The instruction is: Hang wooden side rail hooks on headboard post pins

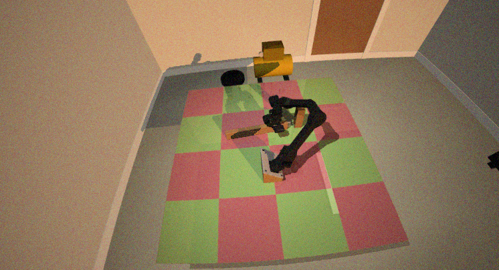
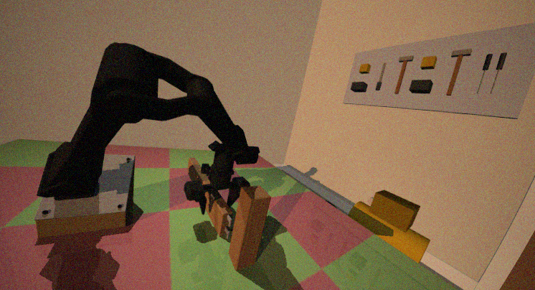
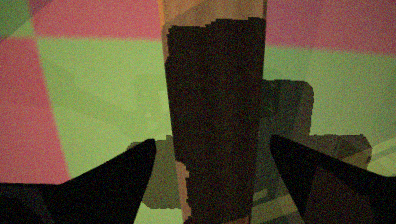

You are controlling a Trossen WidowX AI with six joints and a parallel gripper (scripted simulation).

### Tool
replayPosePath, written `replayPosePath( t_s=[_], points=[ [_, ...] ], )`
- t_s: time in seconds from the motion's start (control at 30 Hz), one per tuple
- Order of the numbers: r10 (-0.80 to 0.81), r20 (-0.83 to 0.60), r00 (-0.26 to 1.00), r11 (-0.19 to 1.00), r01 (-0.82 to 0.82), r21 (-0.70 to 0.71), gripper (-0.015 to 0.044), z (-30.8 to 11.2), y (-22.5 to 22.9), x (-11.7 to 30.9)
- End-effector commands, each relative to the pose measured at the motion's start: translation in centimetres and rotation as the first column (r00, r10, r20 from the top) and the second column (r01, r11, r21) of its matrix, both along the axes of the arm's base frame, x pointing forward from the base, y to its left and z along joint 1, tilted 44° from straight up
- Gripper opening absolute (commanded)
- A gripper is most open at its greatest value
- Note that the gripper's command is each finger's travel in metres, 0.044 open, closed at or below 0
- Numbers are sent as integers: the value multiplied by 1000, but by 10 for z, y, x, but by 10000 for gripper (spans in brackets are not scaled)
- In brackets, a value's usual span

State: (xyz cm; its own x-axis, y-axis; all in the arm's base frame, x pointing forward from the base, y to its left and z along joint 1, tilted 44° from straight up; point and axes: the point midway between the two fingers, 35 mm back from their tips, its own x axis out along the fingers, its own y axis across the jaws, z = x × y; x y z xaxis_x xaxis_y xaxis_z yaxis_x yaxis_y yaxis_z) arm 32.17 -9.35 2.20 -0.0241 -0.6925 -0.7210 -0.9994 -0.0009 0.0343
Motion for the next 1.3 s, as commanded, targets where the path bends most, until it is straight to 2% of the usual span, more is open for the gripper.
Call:
replayPosePath(
  t_s=[0.0, 0.2, 0.4, 0.5, 1.27],
  points=[
    [4, -6, 1000, 1000, -4, -6, 282, -1, -1, -1],
    [4, -6, 1000, 1000, -4, -6, 125, -1, -1, -1],
    [4, -6, 1000, 1000, -4, -6, 85, -1, -1, -1],
    [4, -6, 1000, 1000, -4, -6, 6, -1, -1, -1],
    [-83, 79, 993, 996, 84, -5, 0, 0, -1, 8]
  ],
)
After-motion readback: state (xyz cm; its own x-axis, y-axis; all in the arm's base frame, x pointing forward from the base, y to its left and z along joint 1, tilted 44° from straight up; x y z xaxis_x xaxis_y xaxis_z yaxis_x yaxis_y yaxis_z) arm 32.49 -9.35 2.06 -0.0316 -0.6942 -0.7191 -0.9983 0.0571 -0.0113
